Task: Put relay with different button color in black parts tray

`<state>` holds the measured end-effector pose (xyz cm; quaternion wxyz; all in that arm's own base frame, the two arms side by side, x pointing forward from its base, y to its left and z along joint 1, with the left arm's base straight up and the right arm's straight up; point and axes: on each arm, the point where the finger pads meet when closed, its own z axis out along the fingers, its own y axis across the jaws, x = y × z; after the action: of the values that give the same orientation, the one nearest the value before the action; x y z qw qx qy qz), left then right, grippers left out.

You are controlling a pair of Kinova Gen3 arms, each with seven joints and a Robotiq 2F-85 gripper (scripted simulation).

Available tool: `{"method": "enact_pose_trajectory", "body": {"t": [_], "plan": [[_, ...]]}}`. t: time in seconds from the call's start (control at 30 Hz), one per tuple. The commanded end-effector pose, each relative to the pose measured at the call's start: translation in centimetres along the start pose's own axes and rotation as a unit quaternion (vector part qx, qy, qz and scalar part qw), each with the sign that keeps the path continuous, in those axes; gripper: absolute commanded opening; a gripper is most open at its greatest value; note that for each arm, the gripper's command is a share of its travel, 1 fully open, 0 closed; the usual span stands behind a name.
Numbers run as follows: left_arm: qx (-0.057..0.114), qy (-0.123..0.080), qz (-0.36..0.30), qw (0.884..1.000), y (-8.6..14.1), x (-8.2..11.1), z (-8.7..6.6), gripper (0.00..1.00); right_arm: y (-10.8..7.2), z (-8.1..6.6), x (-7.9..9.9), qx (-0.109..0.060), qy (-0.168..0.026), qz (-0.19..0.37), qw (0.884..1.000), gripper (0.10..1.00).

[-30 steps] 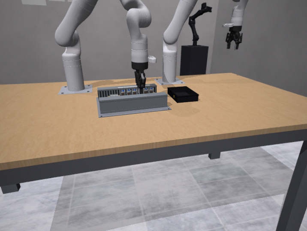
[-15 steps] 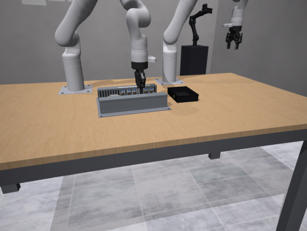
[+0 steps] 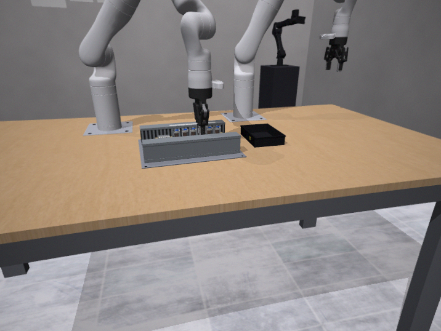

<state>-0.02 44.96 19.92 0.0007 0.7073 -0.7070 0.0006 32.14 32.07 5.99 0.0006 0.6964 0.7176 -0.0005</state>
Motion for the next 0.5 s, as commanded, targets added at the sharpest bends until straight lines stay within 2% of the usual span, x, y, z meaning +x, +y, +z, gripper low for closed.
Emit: {"method": "enact_pose_trajectory", "body": {"t": [0.0,0.47], "plan": [[0.0,-0.001,0.0,1.0,0.0,-0.04,-0.08,1.0,0.03,-0.08,0.04,-0.002,0.001,0.0,1.0,0.099],[0.0,-0.001,0.0,1.0,0.0,-0.04,-0.08,1.0,-0.03,-0.09,0.04,-0.014,0.001,0.0,1.0,0.099]]}}
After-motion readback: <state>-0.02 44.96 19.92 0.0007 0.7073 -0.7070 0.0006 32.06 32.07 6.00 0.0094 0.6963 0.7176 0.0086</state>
